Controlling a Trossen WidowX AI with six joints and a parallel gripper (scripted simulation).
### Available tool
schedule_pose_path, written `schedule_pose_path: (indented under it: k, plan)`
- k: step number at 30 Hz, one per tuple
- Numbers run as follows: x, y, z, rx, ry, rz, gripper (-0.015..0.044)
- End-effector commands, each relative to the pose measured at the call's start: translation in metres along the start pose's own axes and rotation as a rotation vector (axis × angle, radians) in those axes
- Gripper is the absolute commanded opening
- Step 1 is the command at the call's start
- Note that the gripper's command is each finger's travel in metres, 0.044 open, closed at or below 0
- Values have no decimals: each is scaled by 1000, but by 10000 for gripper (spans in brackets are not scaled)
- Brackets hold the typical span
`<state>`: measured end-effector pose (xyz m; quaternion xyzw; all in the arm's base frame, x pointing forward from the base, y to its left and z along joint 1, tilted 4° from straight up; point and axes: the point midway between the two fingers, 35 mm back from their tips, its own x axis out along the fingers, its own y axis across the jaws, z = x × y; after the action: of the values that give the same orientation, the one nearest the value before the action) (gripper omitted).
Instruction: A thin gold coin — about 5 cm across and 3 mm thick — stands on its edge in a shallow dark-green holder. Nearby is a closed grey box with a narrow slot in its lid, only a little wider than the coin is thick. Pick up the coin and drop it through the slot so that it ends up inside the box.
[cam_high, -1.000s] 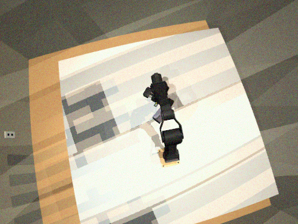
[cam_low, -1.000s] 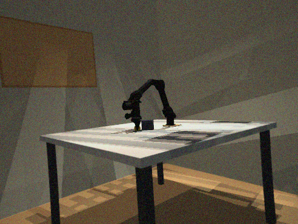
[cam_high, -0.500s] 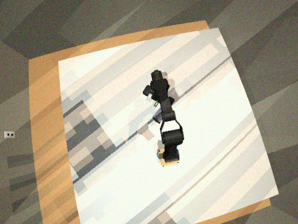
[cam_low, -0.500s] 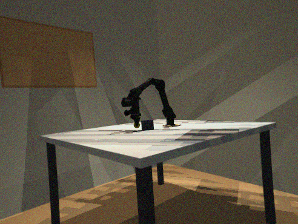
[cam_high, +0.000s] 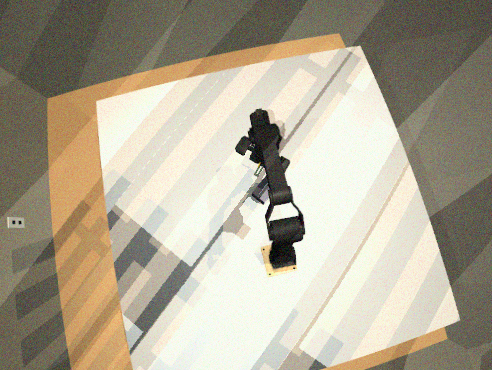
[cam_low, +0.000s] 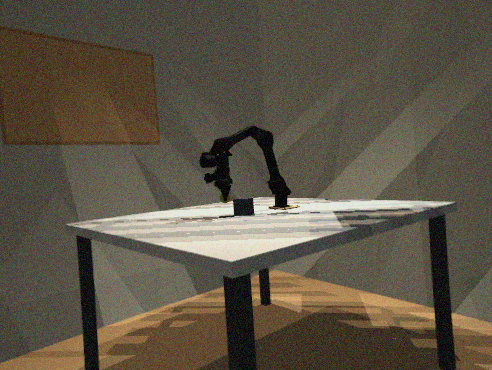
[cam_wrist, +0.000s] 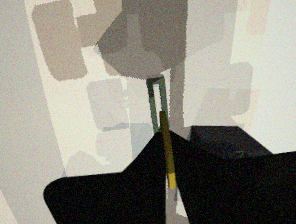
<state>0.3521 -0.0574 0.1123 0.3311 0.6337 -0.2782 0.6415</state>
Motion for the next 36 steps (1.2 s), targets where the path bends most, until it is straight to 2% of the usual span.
schedule_pose_path:
  k: [1,9,17,23,36]
  plan:
    - [-13,0,0,-6,-7,5,0]
    - [-30,-2,-2,-6,-6,5,0]
    - [-31,6,4,146,-6,6,0]
    - [-31,6,3,152,-6,6,0]
    - [-35,-14,-20,152,-4,4,0]
